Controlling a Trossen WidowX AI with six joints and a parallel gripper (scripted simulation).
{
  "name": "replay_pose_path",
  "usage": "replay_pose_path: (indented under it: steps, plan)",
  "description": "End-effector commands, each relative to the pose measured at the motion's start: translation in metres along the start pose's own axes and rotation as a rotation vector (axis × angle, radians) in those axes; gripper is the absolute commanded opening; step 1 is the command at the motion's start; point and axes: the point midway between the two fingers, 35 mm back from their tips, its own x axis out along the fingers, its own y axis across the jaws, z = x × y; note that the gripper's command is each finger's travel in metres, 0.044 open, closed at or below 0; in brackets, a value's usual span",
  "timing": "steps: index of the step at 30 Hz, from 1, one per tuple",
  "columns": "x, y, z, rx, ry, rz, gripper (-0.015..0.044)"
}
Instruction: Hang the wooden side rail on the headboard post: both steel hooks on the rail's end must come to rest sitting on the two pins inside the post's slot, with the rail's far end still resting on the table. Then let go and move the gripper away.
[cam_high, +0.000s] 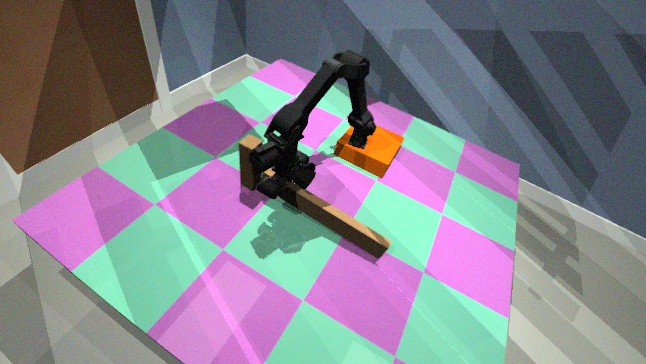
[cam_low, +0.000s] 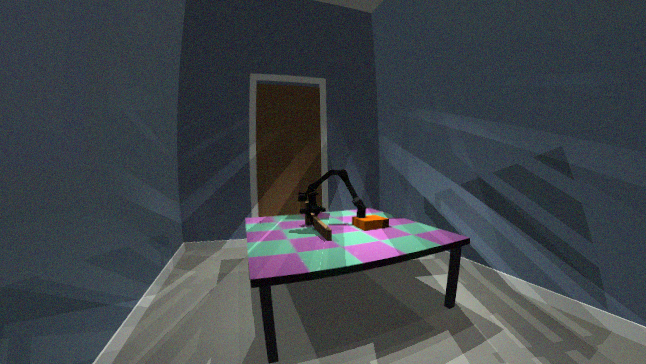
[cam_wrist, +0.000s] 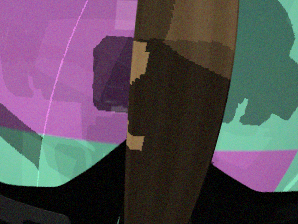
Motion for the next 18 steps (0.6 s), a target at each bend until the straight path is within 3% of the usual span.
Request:
replay_pose_path:
  steps: [1,18]
  plan:
    - [-0.0028,-0.0029,-0.0023,-0.002,0.006,-0.009,0.0]
    - [-0.0039,-0.0032,-0.0039,-0.002,0.006,-0.009,0.0]
